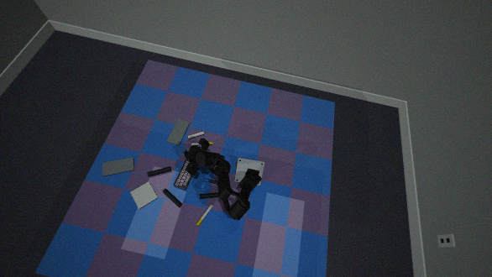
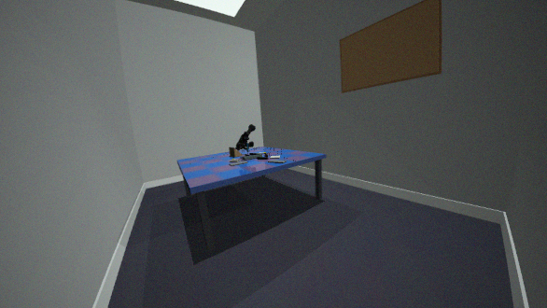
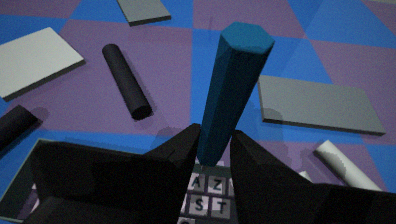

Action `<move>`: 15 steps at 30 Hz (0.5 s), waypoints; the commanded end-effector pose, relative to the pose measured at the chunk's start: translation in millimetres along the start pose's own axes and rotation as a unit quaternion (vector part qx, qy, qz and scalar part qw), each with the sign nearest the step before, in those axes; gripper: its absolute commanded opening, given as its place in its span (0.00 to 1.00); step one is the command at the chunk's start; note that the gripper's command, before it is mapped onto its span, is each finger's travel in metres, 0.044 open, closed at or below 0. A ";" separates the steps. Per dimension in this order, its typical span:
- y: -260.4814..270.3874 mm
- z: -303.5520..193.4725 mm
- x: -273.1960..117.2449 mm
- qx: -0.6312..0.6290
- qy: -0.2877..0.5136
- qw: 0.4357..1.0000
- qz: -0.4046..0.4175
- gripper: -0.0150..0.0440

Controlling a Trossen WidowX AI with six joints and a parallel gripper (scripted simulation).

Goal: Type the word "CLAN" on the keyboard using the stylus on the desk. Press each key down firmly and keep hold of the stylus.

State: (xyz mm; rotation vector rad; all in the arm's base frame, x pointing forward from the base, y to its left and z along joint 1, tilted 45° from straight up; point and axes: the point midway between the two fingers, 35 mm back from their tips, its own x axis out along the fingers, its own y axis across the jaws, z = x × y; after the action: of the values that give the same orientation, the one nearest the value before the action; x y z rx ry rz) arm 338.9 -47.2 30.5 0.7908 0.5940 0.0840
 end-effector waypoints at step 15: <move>23.5 -2.9 -11.8 -0.002 0.000 1.000 0.002 0.25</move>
State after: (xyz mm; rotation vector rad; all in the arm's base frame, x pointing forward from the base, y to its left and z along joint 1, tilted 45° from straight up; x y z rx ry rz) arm 333.9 -36.0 43.1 0.7907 0.5987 0.0930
